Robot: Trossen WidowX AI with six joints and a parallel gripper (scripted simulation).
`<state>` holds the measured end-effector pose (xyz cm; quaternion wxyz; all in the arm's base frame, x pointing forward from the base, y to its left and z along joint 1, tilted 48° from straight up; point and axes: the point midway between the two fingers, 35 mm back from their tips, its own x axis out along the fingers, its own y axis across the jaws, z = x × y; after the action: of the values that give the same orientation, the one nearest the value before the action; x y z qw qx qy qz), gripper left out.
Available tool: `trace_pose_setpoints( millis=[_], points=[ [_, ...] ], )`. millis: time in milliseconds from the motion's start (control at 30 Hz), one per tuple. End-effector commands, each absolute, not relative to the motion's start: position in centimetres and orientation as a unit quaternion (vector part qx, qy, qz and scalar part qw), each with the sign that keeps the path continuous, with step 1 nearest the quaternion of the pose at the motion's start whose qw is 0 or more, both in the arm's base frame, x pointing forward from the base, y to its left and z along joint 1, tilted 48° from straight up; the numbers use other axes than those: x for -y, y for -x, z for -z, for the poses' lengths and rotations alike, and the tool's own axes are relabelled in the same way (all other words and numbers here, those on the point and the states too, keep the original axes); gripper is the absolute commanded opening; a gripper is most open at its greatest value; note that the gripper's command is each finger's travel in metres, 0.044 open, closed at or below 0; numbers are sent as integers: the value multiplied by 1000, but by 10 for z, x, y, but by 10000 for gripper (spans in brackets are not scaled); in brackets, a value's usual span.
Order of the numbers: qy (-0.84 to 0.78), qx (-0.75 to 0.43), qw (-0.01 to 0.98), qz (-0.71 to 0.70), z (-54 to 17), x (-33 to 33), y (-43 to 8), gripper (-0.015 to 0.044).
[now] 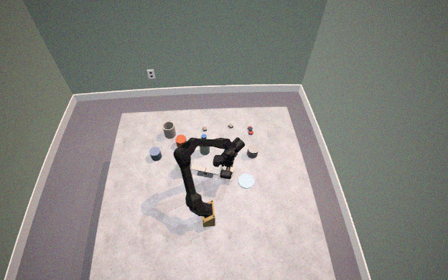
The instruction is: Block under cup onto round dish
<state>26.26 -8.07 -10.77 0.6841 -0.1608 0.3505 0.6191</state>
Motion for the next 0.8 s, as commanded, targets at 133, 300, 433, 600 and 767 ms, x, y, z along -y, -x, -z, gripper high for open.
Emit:
trace_pose_setpoints(
  millis=[133, 300, 433, 600, 767],
  points=[
    [167, -350, 685, -617, 101, 93, -266, 0],
    [167, -350, 685, -616, 97, 98, -267, 0],
    [167, -350, 685, -616, 94, 101, -267, 0],
    [167, -351, 685, -616, 90, 106, -267, 0],
    [167, -351, 685, -616, 86, 111, -268, 0]
  ],
)
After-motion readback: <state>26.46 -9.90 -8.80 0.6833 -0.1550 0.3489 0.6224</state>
